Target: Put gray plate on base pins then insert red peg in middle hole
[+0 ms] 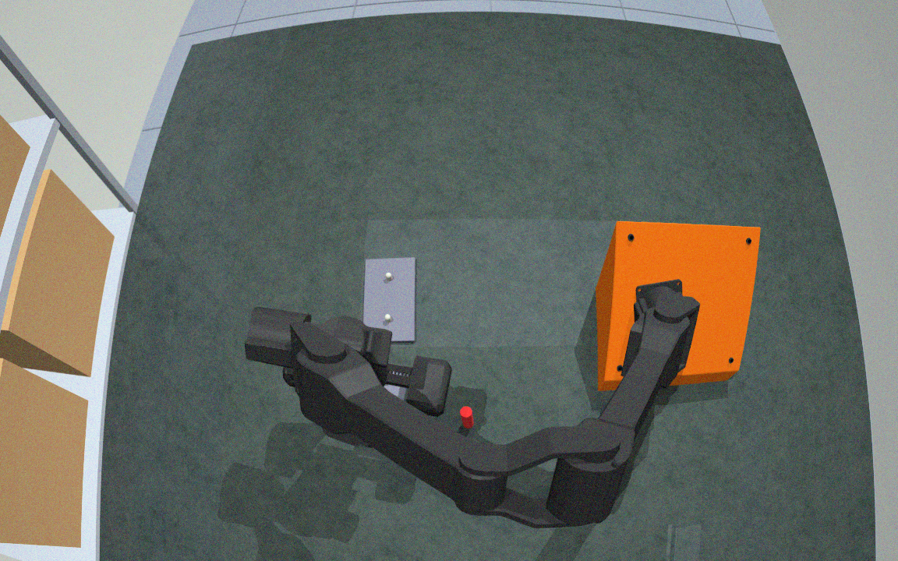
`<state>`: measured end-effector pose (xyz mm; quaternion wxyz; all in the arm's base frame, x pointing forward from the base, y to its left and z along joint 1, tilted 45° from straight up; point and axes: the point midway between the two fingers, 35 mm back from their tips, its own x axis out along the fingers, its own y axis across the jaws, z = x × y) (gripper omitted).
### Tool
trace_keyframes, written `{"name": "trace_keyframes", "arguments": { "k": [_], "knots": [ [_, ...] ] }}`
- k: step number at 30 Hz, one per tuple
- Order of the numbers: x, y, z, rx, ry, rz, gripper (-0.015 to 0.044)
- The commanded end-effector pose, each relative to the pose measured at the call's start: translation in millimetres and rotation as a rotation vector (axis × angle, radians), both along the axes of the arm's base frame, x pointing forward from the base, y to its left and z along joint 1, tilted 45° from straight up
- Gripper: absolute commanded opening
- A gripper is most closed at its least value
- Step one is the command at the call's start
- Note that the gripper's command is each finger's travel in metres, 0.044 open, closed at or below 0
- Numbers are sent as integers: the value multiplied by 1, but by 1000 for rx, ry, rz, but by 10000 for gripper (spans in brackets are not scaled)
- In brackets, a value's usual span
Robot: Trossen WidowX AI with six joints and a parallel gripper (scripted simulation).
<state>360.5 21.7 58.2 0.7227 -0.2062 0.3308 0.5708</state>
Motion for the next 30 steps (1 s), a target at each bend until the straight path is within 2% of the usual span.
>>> {"name": "trace_keyframes", "arguments": {
  "k": [1, 30],
  "knots": [
    [-1, 10, -8, 10, 11, 2, 440],
    [6, 39, -38, 11, 11, 2, 440]
  ]
}}
